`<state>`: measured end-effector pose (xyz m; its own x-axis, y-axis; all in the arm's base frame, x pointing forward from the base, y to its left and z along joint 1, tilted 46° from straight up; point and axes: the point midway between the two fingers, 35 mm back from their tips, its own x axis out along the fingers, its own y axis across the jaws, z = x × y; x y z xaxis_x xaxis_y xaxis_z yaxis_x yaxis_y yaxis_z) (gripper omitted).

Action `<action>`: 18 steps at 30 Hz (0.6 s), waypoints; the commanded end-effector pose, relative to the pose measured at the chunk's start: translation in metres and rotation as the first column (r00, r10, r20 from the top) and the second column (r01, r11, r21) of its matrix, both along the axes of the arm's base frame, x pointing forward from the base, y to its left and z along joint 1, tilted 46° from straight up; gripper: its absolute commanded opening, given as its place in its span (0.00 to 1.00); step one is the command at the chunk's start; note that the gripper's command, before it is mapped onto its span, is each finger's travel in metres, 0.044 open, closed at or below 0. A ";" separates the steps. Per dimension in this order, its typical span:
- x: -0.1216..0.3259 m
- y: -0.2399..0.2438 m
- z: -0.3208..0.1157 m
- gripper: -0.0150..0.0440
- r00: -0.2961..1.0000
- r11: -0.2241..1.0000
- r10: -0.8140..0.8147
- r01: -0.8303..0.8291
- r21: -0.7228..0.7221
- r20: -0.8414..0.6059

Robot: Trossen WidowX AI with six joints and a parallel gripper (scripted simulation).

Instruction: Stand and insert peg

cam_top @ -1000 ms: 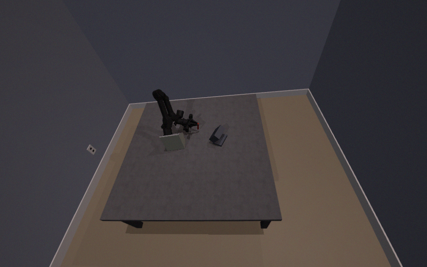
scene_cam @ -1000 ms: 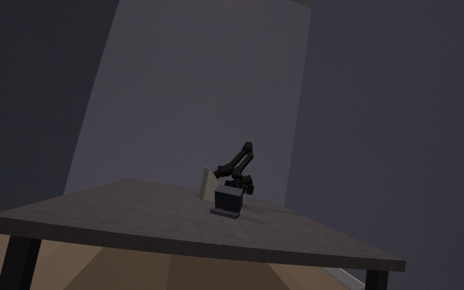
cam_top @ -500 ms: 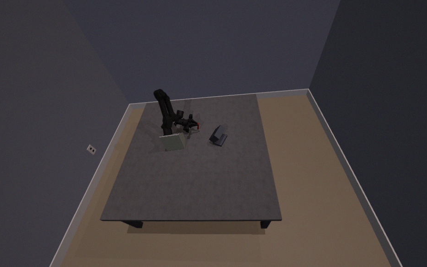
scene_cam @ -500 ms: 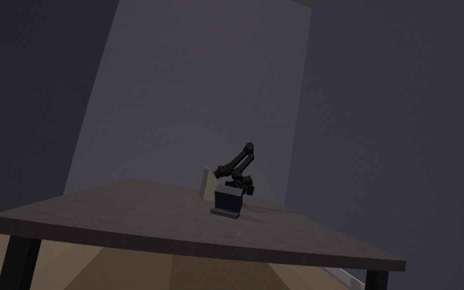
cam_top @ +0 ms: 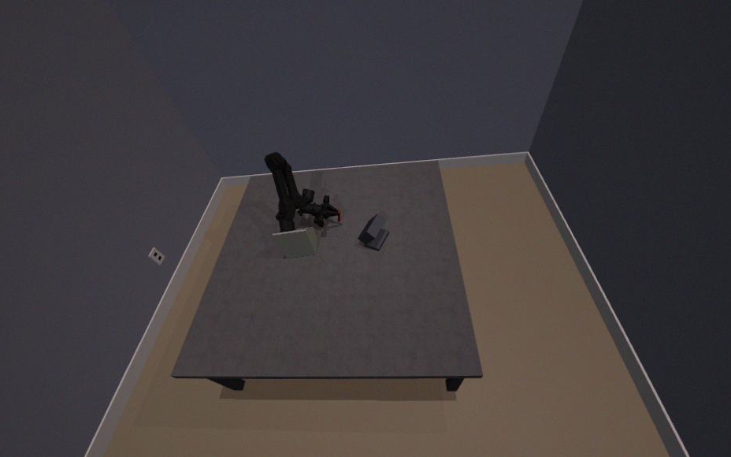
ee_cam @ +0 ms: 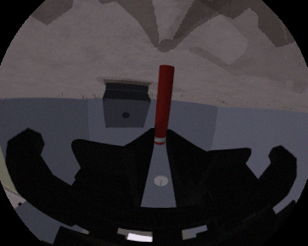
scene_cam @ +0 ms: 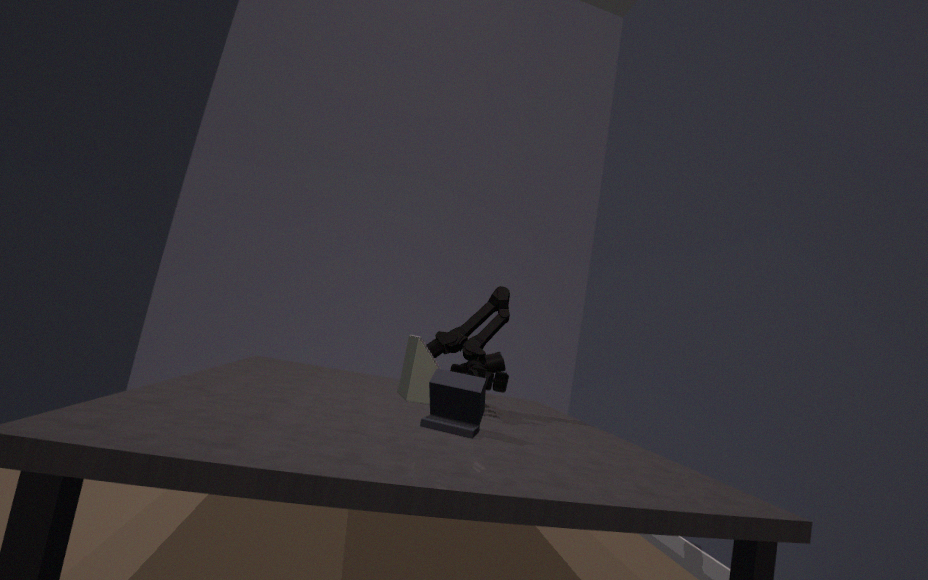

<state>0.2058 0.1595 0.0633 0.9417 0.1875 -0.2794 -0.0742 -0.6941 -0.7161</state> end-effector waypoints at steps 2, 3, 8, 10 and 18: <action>0.000 0.001 -0.001 0.34 1.000 1.000 0.000 0.000 0.000 0.000; 0.000 0.002 -0.001 0.34 1.000 1.000 0.001 -0.001 0.000 0.000; -0.001 0.003 -0.002 0.34 1.000 1.000 0.006 -0.006 0.002 0.001; -0.001 0.004 -0.002 0.34 1.000 1.000 0.008 -0.008 0.003 0.001; -0.002 0.007 -0.002 0.34 1.000 1.000 0.015 -0.015 0.006 0.003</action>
<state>0.2042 0.1657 0.0621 0.9392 0.2059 -0.2747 -0.0597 -0.6900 -0.7213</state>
